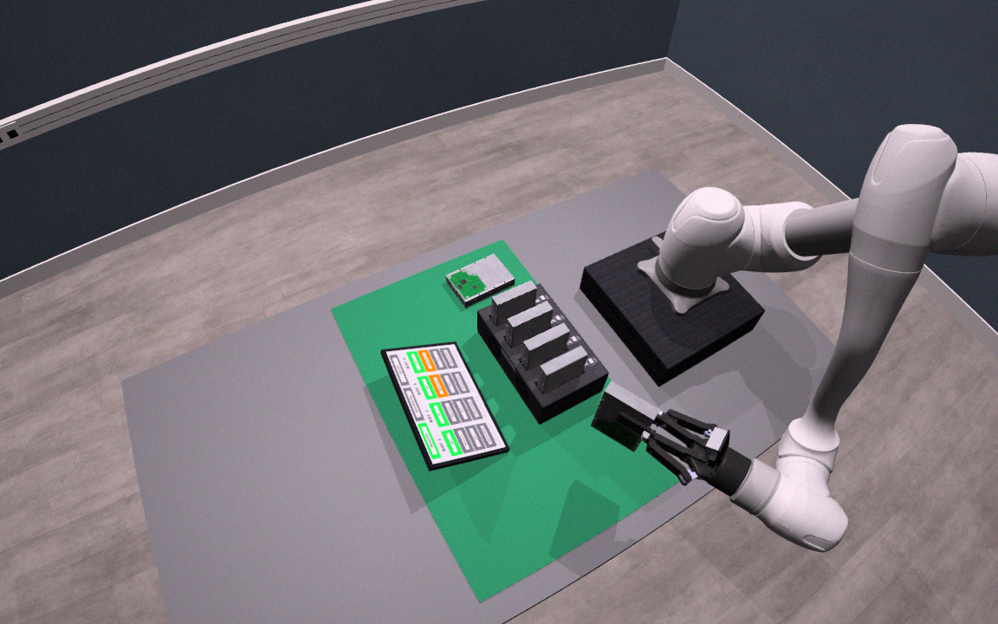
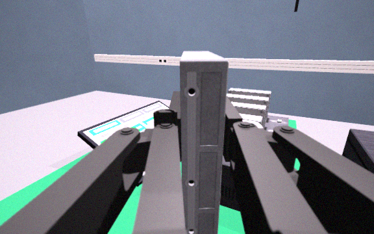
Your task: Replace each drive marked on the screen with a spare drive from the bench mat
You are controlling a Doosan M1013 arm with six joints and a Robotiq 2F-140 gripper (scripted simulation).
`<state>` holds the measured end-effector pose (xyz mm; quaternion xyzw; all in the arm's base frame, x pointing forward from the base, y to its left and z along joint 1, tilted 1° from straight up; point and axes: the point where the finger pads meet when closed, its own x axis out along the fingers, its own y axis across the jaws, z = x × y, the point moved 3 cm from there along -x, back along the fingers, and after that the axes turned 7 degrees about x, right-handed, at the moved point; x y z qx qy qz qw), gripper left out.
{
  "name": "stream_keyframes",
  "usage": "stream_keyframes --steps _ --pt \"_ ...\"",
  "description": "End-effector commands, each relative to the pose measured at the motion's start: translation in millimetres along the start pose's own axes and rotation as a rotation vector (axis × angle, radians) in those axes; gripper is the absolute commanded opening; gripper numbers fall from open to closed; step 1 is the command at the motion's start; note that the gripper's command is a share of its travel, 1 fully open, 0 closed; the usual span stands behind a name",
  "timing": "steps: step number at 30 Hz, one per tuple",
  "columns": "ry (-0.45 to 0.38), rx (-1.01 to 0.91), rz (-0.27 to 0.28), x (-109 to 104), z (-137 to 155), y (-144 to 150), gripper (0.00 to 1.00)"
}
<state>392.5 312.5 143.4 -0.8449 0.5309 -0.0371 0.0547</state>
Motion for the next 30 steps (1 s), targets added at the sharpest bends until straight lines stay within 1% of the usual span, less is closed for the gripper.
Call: stream_keyframes --steps 1,30 --pt "0.000 0.001 0.000 0 5 0 0.10" --pt "0.000 0.001 0.000 0 51 6 0.10"
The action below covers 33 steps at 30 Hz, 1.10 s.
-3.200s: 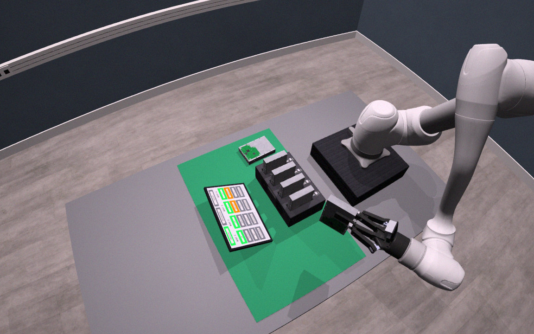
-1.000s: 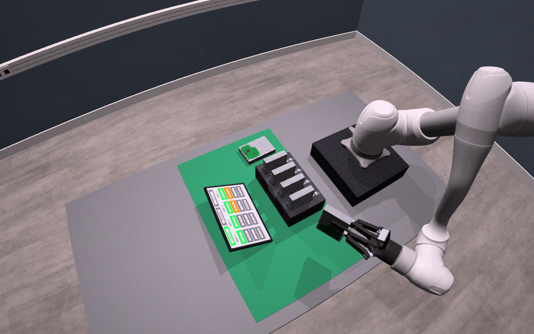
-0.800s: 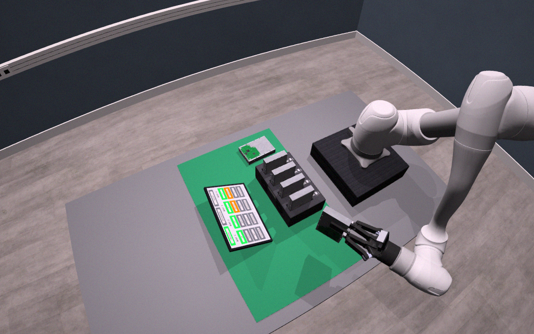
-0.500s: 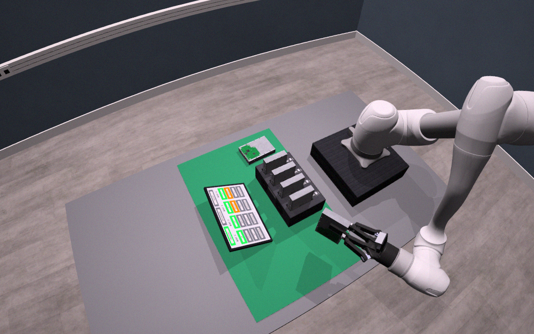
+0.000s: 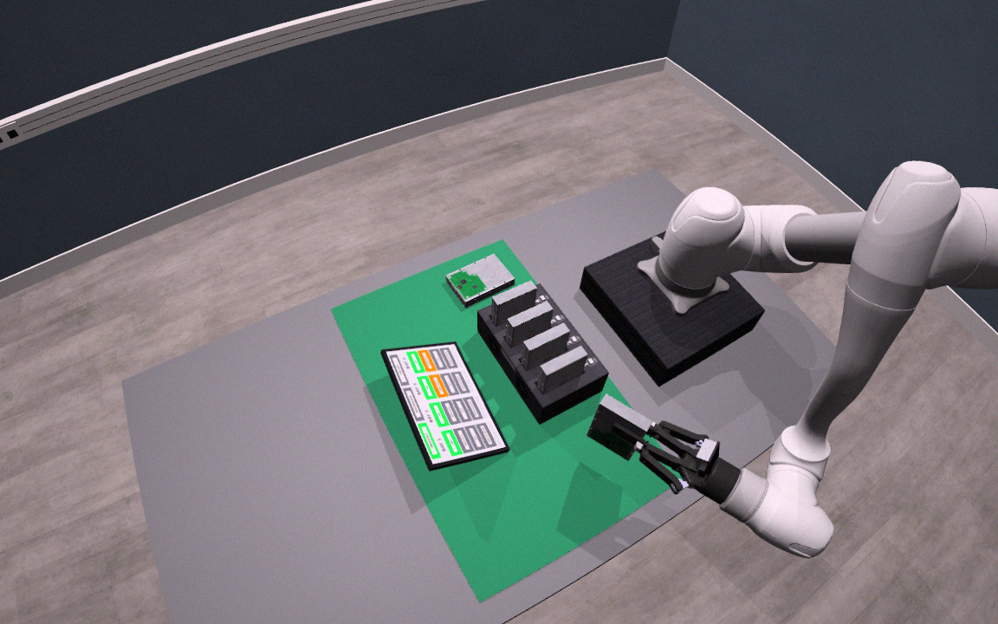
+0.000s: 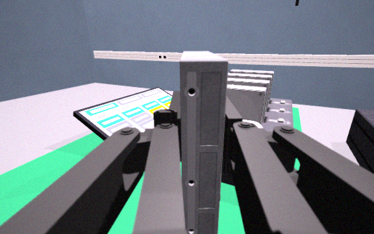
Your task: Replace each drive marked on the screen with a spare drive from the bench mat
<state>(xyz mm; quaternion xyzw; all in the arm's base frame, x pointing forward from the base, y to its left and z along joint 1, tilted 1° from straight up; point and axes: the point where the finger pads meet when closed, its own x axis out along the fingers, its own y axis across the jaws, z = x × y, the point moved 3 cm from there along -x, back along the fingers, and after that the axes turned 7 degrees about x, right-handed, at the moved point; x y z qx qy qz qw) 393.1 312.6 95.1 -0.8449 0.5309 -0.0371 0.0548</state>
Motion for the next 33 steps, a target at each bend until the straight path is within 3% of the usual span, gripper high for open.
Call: stream_keyframes --steps 1,33 --pt "0.000 0.001 0.000 0 5 0 0.10" --pt "0.000 0.001 0.000 0 46 6 0.10"
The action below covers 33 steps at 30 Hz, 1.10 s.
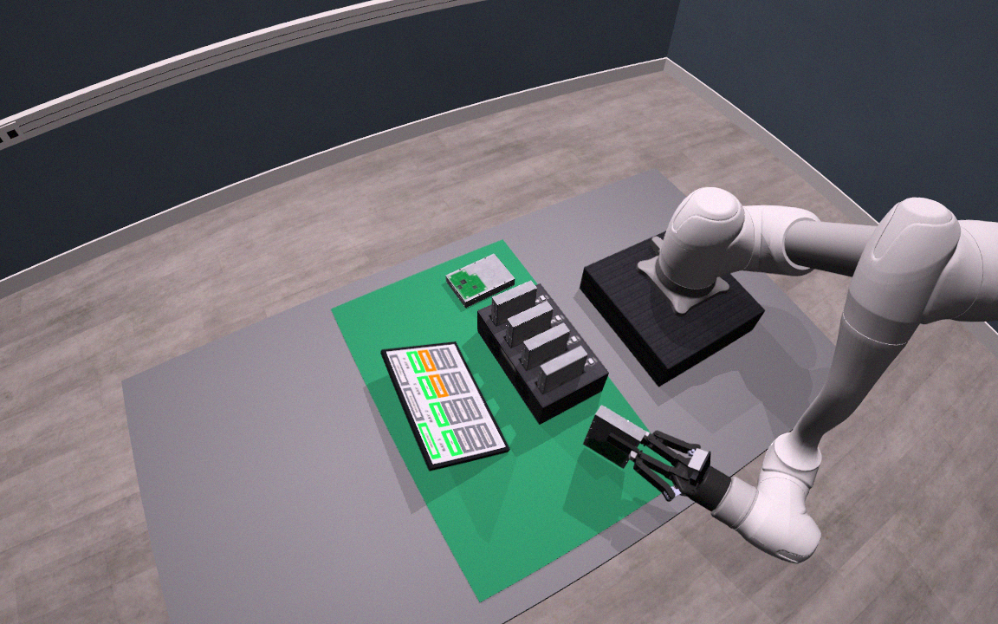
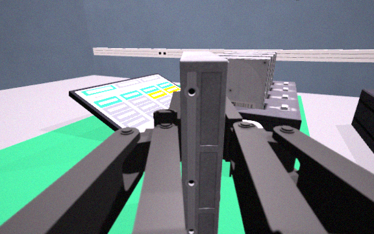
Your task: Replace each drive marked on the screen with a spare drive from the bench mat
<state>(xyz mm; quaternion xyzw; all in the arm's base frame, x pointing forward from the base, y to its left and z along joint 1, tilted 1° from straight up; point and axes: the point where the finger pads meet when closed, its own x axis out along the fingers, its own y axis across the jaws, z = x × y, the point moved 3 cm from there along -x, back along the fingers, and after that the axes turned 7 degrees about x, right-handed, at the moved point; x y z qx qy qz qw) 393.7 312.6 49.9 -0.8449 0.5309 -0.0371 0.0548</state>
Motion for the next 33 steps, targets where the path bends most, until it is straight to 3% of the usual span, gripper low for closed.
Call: stream_keyframes --steps 1,33 --pt "0.000 0.001 0.000 0 3 0 0.10" --pt "0.000 0.001 0.000 0 22 2 0.10"
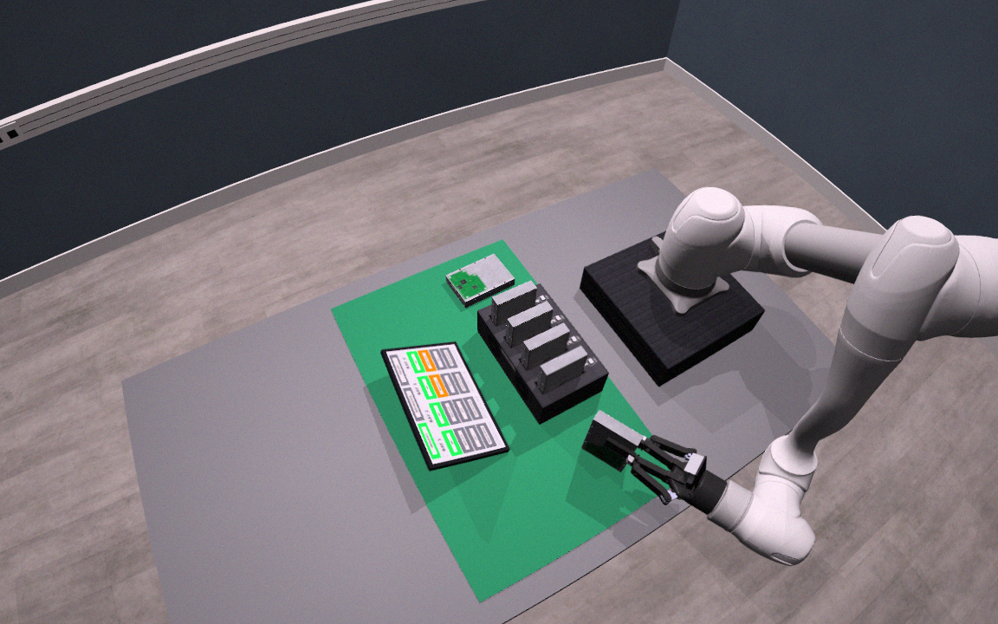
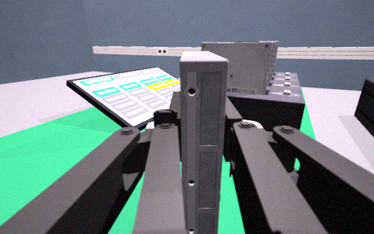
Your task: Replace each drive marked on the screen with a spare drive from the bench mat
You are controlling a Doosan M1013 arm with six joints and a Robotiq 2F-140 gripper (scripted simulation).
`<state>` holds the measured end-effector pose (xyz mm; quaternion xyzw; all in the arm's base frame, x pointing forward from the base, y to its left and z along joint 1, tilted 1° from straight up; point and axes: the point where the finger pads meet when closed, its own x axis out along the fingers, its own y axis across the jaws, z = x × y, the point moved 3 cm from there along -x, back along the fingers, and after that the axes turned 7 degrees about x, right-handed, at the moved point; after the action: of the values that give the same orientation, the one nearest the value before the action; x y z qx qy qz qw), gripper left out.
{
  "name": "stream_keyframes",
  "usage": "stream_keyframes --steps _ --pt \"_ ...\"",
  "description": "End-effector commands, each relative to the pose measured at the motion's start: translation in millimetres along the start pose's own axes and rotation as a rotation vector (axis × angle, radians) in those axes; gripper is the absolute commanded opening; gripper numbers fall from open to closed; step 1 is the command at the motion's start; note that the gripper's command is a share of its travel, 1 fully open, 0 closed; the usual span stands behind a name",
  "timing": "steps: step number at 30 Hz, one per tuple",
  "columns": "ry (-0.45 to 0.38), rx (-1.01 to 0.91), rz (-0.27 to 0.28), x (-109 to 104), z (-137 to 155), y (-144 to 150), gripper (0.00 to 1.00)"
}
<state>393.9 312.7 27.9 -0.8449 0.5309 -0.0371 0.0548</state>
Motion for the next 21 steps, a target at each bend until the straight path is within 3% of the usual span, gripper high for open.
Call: stream_keyframes --steps 1,21 --pt "0.000 0.001 0.000 -0.2 0.1 -0.1 0.10" --pt "0.000 0.001 0.000 -0.2 1.8 0.1 0.10"
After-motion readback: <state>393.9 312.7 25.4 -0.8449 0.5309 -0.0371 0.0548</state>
